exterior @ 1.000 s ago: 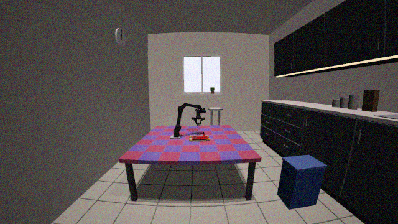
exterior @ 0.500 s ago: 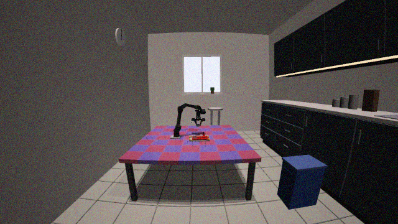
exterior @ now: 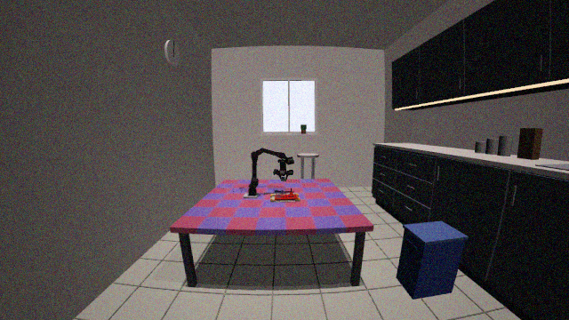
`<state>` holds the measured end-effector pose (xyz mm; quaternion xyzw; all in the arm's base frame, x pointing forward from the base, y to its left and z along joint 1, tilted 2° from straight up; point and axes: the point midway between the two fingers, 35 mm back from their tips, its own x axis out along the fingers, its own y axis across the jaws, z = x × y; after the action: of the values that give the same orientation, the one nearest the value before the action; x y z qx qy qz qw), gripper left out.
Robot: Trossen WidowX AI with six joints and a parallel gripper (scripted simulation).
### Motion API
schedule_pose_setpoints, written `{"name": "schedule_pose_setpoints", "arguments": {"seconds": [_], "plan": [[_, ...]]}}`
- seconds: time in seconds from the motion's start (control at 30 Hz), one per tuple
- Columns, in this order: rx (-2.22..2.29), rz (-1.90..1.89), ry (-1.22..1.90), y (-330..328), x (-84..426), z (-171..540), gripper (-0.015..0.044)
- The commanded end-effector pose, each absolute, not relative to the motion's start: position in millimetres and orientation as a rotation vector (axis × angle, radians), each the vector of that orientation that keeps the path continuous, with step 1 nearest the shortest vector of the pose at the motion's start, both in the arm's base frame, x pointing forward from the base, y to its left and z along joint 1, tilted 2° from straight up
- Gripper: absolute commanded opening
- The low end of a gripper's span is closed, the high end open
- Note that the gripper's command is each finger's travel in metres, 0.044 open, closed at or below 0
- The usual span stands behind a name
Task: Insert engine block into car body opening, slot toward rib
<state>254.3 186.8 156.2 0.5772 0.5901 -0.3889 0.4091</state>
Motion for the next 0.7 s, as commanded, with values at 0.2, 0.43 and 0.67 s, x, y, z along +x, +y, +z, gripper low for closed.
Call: {"name": "schedule_pose_setpoints", "arguments": {"seconds": [0.2, 0.43, 0.67], "plan": [[1.671, -0.749, 1.717, 176.9, 254.0, 151.8, 0.0000], [1.721, -0.685, 1.760, 174.0, 253.9, 151.6, 0.0000], [1.729, -0.676, 1.769, 173.8, 254.1, 150.5, 0.0000]]}}
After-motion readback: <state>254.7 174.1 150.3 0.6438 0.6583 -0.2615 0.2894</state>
